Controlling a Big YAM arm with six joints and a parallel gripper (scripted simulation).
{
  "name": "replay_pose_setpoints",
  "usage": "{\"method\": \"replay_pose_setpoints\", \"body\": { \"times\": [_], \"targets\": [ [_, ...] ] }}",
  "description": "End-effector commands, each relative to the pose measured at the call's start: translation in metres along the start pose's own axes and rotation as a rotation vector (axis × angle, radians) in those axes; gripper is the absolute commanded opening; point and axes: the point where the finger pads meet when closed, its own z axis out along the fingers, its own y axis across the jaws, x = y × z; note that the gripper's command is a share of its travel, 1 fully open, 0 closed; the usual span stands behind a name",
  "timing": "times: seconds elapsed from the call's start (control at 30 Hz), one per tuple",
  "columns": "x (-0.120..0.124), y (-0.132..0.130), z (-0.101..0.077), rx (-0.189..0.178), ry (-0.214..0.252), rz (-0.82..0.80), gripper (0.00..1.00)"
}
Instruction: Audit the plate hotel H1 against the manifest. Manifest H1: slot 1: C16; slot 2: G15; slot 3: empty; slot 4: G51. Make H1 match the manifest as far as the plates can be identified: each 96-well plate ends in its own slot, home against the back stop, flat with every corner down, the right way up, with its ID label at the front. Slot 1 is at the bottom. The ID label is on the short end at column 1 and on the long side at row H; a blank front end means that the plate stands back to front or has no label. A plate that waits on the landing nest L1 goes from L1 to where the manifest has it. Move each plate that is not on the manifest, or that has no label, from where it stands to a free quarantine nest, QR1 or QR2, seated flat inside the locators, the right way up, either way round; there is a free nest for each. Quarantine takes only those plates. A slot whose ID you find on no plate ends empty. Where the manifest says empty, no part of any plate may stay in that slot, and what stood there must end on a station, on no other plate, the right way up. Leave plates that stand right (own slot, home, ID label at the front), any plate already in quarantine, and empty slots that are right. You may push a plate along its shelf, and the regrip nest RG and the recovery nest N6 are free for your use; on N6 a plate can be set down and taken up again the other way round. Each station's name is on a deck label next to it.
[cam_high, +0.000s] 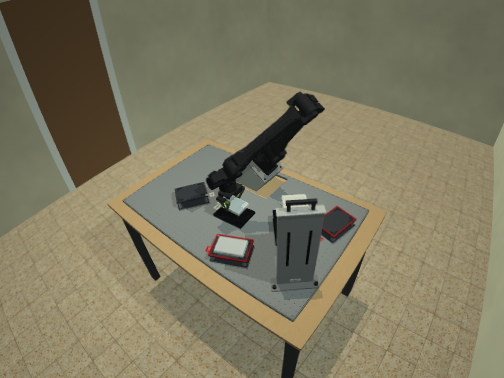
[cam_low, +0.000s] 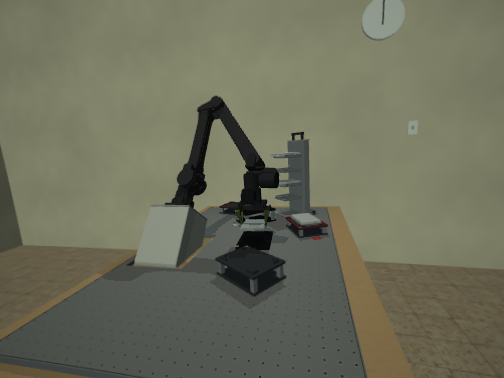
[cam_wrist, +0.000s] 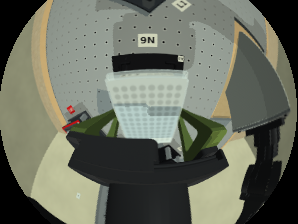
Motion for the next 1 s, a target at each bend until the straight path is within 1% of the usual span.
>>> {"method": "replay_pose_setpoints", "body": {
  "times": [0.0,0.07,0.1,0.17,0.63,0.67,0.73,0.97],
  "targets": [
    [0.004,-0.002,0.008,0.007,0.003,-0.005,0.86],
    [0.004,-0.002,0.008,0.007,0.003,-0.005,0.86],
    [0.005,-0.001,0.007,-0.001,0.001,-0.01,0.86],
    [0.004,-0.002,0.01,0.007,0.003,-0.004,0.86],
    [0.004,-0.002,0.018,0.007,0.003,-0.004,0.86],
    [0.005,0.0,0.017,-0.001,0.001,-0.011,0.86],
    [0.004,-0.003,0.02,0.008,0.003,-0.004,0.86],
    [0.004,-0.003,0.025,0.008,0.003,-0.004,0.86]
  ]
}}
